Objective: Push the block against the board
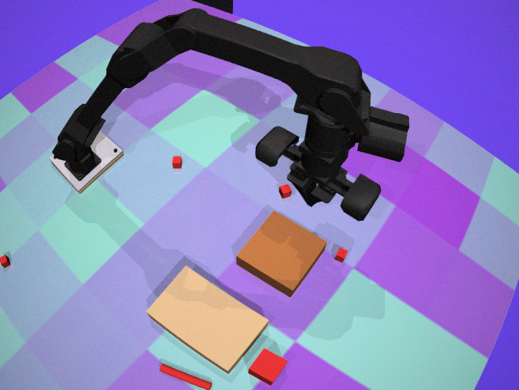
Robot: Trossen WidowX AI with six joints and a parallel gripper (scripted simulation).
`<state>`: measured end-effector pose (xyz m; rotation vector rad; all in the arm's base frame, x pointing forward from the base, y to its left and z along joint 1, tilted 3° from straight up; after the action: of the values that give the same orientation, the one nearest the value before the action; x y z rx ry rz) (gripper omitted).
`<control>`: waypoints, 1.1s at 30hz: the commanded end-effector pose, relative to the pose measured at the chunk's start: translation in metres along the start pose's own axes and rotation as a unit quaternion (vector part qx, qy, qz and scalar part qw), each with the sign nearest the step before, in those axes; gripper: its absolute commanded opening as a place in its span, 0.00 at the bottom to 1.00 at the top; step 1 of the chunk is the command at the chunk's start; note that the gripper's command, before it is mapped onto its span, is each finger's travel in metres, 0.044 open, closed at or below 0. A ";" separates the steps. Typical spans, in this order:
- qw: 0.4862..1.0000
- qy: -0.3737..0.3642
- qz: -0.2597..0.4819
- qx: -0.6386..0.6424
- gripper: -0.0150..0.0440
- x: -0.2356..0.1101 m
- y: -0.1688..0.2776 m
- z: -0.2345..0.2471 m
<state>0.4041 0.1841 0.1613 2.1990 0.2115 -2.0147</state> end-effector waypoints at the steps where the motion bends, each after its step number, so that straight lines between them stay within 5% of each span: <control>1: 1.000 0.000 0.002 -0.018 0.25 0.000 -0.002 -0.001; 9: 1.000 0.000 0.002 -0.018 0.25 0.055 -0.001 -0.001; 33: 1.000 0.000 0.003 -0.018 0.25 0.055 0.017 0.000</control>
<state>0.4121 0.1719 0.1071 2.1770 0.2409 -1.9949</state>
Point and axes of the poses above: the point midway between the two fingers, 35 mm back from their tips, its own x axis out along the fingers, its own z axis across the jaws, y = z × x, the point moved 5 cm from there along -x, back along the fingers, and after that the axes turned 10 degrees about -x, right-handed, at the moved point
